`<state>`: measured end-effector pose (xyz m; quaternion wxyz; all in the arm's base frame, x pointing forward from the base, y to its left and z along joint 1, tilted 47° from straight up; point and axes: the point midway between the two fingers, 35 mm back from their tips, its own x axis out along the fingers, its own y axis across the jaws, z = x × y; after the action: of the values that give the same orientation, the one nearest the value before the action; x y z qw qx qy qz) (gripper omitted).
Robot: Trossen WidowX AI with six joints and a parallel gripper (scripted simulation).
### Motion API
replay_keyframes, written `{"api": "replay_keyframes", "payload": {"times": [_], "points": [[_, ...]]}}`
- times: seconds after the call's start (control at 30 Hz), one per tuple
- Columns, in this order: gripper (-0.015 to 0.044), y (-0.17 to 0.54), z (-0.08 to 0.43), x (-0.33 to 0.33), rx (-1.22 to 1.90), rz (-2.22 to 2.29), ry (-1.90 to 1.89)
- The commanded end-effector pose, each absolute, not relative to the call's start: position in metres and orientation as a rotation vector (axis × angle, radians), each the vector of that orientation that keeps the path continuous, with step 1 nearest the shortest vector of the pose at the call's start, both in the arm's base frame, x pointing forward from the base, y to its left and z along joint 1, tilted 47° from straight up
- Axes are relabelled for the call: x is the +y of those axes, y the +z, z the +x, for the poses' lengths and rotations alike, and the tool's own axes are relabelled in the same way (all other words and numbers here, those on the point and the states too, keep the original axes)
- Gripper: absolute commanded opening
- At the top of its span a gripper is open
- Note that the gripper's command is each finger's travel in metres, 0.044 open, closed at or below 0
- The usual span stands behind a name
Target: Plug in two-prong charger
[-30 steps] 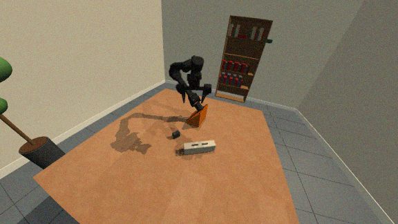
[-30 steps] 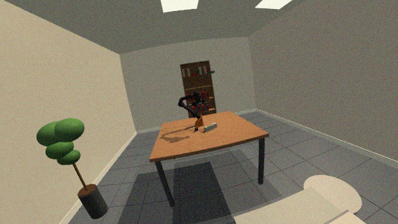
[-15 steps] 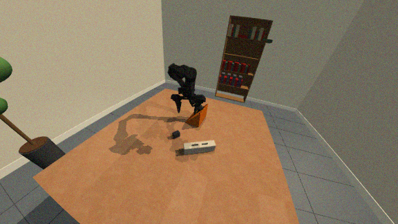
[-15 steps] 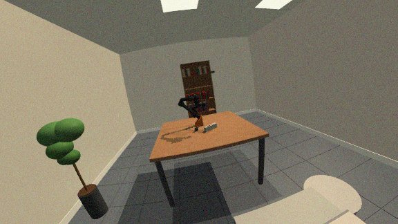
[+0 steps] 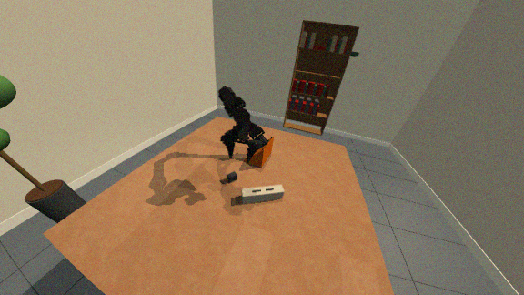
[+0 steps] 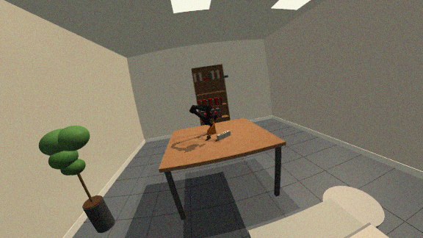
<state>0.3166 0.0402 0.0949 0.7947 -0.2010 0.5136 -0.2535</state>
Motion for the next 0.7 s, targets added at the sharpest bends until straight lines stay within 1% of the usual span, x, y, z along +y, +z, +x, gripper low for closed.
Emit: {"api": "replay_keyframes", "payload": {"times": [0.0, 0.67], "points": [[0.044, 0.087, 0.314, 0.02, 1.15, -0.389, -0.625], [0.044, 0.063, 0.29, -0.059, 1.302, -0.2, -0.969]]}}
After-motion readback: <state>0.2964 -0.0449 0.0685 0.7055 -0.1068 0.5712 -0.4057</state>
